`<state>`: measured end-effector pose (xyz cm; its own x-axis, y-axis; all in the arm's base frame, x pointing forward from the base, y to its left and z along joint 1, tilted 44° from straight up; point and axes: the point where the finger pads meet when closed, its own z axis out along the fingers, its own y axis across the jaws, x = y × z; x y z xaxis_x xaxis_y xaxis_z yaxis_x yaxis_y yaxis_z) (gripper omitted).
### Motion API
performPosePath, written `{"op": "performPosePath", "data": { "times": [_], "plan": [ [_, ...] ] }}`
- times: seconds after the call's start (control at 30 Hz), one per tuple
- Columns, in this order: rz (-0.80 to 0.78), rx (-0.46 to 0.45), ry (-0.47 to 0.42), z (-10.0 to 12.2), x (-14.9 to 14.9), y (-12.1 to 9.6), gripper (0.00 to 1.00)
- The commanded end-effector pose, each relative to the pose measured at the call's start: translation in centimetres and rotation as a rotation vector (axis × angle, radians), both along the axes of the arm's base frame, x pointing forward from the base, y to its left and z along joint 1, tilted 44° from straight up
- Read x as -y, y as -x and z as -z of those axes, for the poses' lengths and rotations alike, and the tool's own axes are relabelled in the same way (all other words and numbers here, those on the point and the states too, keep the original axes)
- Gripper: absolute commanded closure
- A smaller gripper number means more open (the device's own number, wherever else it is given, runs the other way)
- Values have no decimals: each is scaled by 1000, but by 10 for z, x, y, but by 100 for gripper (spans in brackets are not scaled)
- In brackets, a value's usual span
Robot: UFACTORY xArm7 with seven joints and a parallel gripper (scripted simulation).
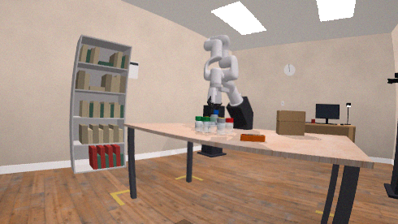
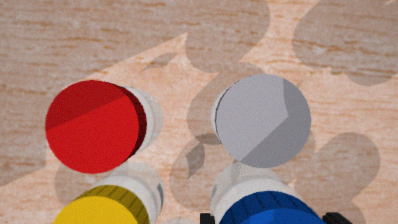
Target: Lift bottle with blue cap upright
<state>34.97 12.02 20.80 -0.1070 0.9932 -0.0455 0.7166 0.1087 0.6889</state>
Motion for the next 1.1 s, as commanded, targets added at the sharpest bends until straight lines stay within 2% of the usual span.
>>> {"op": "performPosePath", "data": {
  "times": [0.0, 1.07],
  "plan": [
    [-1, 2, -1, -5, 0, 3, 100],
    [-1, 2, -1, -7, 0, 5, 100]
  ]
}}
